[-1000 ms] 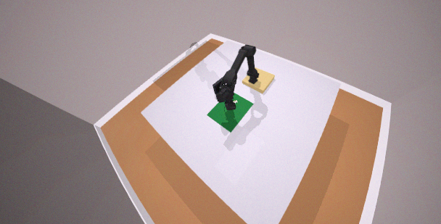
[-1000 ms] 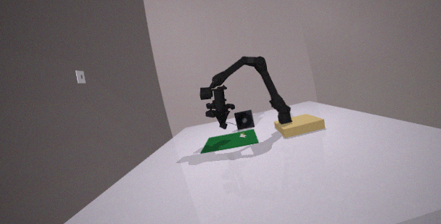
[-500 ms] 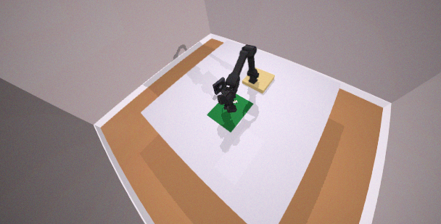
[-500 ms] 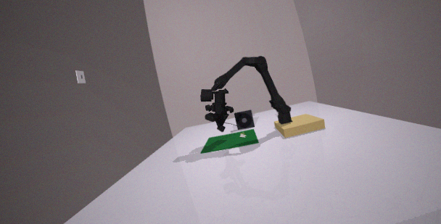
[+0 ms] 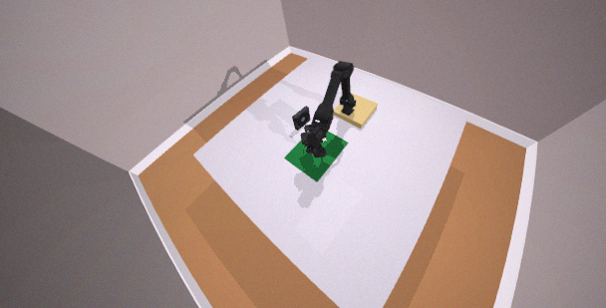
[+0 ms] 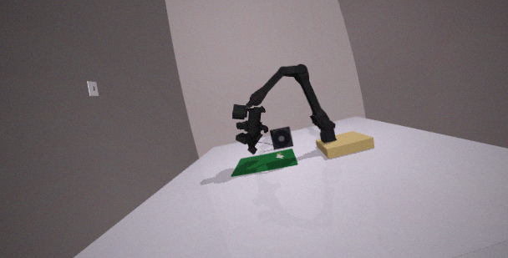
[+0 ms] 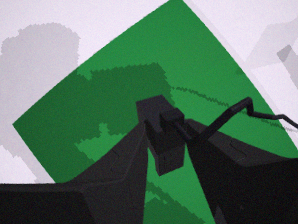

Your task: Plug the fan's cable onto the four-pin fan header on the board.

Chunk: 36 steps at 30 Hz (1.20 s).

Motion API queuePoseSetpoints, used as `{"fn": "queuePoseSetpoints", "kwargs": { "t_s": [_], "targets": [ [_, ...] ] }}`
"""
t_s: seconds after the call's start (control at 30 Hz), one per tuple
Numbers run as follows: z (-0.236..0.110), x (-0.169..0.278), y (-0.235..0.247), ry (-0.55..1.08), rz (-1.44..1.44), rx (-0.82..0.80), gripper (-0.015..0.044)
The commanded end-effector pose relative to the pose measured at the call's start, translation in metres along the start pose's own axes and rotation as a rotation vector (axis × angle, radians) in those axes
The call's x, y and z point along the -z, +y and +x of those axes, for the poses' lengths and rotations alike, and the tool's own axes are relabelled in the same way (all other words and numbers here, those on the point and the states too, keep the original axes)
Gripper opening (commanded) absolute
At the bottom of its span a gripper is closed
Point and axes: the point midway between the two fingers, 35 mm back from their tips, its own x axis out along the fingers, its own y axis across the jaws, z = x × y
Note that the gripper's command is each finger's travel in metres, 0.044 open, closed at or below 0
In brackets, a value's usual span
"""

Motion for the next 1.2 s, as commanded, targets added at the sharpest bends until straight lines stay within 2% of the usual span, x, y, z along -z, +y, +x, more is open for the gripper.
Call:
{"fn": "queuePoseSetpoints", "kwargs": {
  "t_s": [0.0,1.17],
  "targets": [
    [0.002,0.001,0.001,-0.03,-0.013,0.005,0.0],
    [0.009,0.005,0.015,-0.33,-0.049,0.022,0.0]
  ]
}}
